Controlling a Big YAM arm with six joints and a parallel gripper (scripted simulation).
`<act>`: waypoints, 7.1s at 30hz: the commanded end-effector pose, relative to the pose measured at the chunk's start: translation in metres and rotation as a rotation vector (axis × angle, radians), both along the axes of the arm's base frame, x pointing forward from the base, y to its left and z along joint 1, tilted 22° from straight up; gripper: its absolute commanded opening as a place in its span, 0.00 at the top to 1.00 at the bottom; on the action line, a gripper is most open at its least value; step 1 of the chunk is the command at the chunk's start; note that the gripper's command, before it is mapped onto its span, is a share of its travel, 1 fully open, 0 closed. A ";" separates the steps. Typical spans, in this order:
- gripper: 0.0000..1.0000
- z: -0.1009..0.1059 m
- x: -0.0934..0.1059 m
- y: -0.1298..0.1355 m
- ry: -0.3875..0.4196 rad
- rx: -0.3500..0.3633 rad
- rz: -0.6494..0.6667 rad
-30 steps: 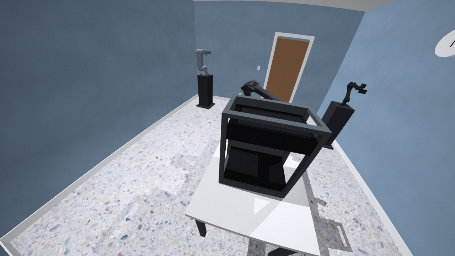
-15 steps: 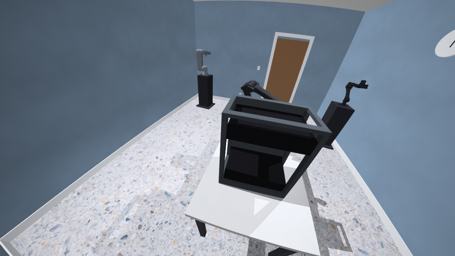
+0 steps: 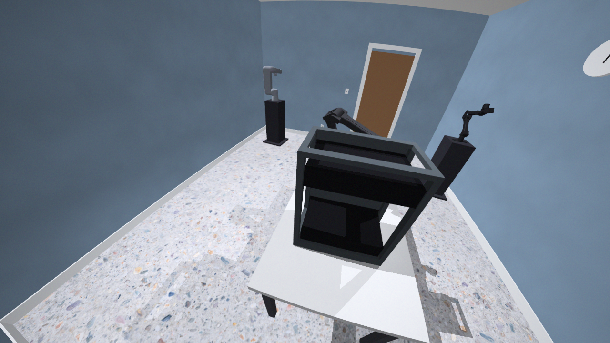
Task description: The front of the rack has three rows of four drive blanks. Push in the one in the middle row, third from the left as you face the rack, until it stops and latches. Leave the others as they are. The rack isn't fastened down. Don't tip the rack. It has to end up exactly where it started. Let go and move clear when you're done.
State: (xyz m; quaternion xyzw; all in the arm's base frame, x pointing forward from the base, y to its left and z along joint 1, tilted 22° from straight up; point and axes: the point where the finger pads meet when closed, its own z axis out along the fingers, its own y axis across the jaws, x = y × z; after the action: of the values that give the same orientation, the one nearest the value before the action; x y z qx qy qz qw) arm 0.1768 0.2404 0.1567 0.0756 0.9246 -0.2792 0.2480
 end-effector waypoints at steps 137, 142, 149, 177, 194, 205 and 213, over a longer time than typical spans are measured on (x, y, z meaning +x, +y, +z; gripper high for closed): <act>0.00 0.336 0.021 -0.134 -1.359 1.722 0.097; 0.00 0.340 0.043 -0.103 -1.363 1.724 0.100; 0.00 0.342 0.058 -0.083 -1.364 1.725 0.101; 0.00 0.341 0.060 -0.079 -1.360 1.719 0.102; 0.00 0.341 0.060 -0.079 -1.360 1.719 0.102; 0.00 0.341 0.060 -0.079 -1.360 1.719 0.102; 0.00 0.341 0.060 -0.079 -1.360 1.719 0.102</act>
State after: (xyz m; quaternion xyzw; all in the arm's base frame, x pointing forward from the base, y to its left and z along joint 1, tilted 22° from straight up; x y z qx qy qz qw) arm 0.2369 0.1686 0.4532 0.3094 0.5174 0.5443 0.5834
